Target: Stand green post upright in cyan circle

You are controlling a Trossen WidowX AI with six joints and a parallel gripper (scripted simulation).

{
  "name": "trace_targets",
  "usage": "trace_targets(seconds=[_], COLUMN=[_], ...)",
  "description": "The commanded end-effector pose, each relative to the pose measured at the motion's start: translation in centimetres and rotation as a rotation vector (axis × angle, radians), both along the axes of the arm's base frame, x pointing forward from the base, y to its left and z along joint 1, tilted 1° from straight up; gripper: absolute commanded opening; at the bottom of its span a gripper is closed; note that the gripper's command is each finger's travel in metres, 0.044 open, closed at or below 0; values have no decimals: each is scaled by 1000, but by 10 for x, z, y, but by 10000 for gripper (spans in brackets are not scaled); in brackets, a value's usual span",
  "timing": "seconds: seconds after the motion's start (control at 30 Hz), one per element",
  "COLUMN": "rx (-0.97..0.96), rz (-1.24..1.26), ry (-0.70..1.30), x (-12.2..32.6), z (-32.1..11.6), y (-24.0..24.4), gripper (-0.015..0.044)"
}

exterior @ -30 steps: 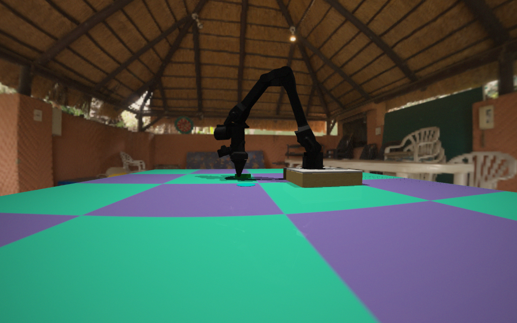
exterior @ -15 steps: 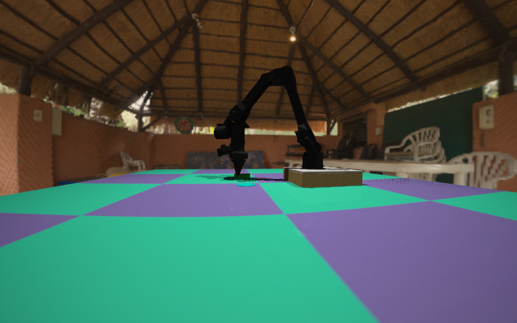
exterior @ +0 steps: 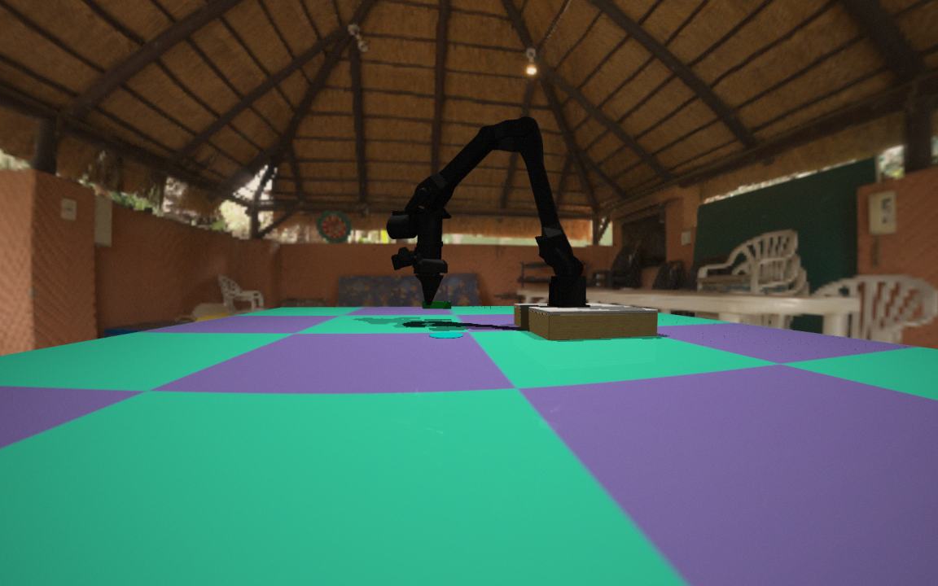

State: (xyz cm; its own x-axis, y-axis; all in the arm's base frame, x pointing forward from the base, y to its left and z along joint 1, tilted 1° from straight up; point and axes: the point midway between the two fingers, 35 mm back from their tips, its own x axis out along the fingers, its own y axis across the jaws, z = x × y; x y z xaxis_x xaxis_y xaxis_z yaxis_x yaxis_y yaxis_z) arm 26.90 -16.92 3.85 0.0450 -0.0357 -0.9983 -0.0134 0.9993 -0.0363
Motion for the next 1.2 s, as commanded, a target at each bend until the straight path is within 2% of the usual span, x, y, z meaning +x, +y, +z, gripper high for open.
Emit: trace_targets(seconds=[0.0, 1.17], rx=[0, 10], rz=[0, -21], ry=[-9, 22], x=[2, -8], z=[12, 84], y=[0, 8], gripper=[23, 23])
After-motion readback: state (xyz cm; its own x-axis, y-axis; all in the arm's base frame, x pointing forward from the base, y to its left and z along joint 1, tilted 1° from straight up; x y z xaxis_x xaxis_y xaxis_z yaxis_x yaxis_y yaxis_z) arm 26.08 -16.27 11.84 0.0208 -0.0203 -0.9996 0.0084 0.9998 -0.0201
